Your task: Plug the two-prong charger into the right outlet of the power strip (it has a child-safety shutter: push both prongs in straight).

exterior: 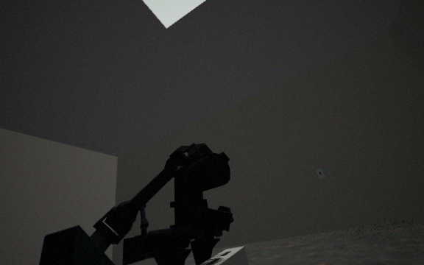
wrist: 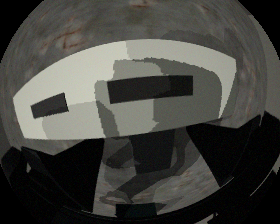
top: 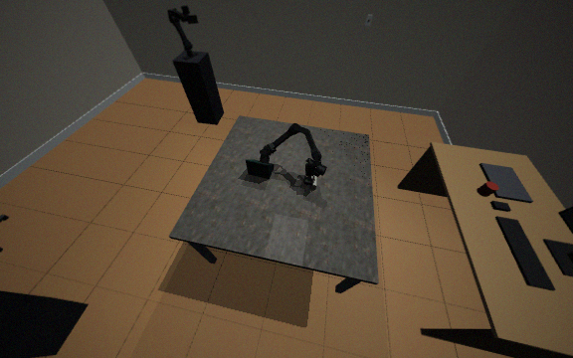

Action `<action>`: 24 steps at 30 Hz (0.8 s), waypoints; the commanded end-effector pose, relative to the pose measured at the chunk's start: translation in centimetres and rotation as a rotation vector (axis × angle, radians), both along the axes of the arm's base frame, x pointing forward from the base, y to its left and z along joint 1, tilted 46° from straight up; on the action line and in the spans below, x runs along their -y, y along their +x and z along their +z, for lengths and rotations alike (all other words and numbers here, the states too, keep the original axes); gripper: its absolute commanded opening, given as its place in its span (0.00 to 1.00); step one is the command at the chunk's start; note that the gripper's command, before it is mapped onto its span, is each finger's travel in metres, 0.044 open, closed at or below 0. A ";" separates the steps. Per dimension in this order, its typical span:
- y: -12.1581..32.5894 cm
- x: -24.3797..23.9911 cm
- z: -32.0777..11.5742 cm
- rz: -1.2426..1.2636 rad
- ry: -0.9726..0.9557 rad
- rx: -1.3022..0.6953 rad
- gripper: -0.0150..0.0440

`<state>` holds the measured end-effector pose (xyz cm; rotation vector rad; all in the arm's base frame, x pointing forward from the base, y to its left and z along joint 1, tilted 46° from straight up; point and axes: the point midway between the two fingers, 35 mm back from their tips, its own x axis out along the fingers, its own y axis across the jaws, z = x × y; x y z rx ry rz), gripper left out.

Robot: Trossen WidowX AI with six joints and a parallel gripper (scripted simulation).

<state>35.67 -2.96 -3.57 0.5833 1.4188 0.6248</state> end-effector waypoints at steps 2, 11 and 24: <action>-0.1 0.0 0.0 -0.001 0.001 0.003 1.00; -0.4 0.0 0.0 -0.002 0.001 0.006 1.00; -0.8 0.0 -0.1 -0.003 0.001 0.012 1.00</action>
